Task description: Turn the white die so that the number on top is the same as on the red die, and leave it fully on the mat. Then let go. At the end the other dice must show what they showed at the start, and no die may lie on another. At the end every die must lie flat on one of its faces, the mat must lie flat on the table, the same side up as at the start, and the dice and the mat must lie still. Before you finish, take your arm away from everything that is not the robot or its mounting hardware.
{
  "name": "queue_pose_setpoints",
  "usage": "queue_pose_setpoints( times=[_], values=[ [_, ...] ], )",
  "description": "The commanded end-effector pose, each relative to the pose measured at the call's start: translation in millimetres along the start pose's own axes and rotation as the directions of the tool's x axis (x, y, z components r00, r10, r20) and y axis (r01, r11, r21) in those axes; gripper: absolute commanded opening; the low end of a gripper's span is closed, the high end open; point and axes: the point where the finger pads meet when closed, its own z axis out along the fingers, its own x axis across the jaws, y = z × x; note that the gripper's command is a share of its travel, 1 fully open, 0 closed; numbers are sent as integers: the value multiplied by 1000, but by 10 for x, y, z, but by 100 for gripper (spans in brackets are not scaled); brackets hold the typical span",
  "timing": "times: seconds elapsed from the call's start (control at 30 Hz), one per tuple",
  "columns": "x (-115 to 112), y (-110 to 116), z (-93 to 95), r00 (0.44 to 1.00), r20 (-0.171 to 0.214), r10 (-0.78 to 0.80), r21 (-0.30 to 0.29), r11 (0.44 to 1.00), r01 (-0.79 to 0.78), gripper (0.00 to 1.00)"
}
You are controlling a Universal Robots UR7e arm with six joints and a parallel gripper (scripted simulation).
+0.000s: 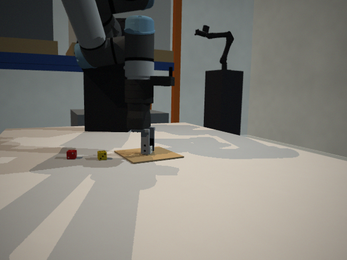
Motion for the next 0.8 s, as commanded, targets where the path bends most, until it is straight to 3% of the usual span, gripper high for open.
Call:
queue_pose_setpoints(
  times=[0.0, 0.77],
  values=[
    [3, -3, -27, 1000, -1, 0, 1, 1000, 0, 70],
    [2, -2, -781, 1000, -1, 0, 1, 1000, 0, 70]
  ],
)
